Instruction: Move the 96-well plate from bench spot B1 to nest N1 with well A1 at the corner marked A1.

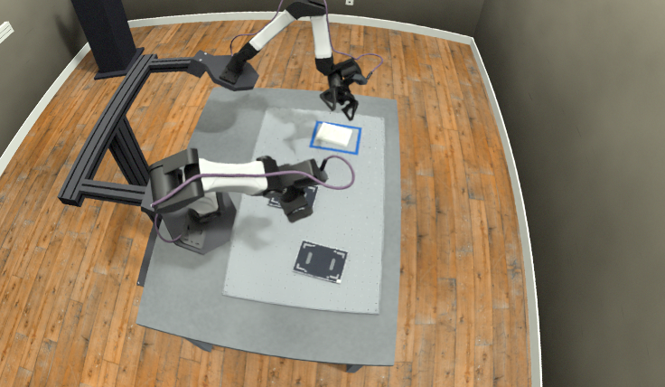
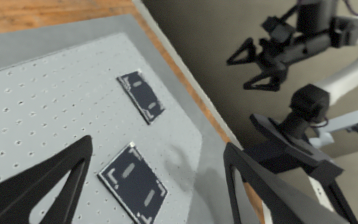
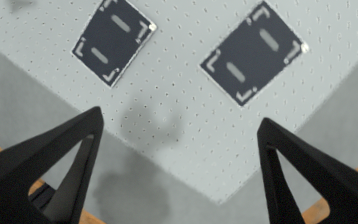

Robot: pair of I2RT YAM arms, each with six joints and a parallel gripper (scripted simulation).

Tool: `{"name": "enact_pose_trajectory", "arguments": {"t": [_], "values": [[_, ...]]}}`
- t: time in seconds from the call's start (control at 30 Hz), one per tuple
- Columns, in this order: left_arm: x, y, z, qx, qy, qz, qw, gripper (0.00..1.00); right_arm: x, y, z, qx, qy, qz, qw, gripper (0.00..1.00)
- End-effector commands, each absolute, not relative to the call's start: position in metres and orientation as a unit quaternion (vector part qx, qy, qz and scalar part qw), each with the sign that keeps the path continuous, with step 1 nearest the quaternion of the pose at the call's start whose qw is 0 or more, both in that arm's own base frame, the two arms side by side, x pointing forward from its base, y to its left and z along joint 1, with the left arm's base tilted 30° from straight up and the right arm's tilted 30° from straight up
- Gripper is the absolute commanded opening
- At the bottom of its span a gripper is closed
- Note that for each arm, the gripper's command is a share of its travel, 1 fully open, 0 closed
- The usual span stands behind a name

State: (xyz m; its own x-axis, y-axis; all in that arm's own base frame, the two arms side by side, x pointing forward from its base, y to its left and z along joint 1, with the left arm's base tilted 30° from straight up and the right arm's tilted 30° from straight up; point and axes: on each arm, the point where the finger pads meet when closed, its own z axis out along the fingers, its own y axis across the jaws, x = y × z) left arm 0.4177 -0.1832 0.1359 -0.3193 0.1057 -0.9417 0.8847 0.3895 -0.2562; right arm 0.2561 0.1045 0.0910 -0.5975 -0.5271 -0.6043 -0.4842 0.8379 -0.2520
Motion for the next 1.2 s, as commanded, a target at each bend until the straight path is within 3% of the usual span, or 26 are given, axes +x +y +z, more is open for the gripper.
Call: {"name": "enact_pose_trajectory", "arguments": {"t": [0.0,0.4,1.17], "values": [[0.432,-0.186,0.120,0.327,0.737,-0.394,0.441,1.00,0.240,0.083,0.071,-0.217,0.926,-0.060,0.302,1.00],[0.458,-0.168,0.089,0.277,0.800,-0.327,0.420,1.00,0.216,0.032,0.045,-0.034,0.966,-0.113,0.229,1.00],[0.482,-0.116,0.033,0.184,0.906,-0.153,0.350,1.00,0.204,0.004,0.031,-0.019,0.966,-0.107,0.235,1.00]]}}
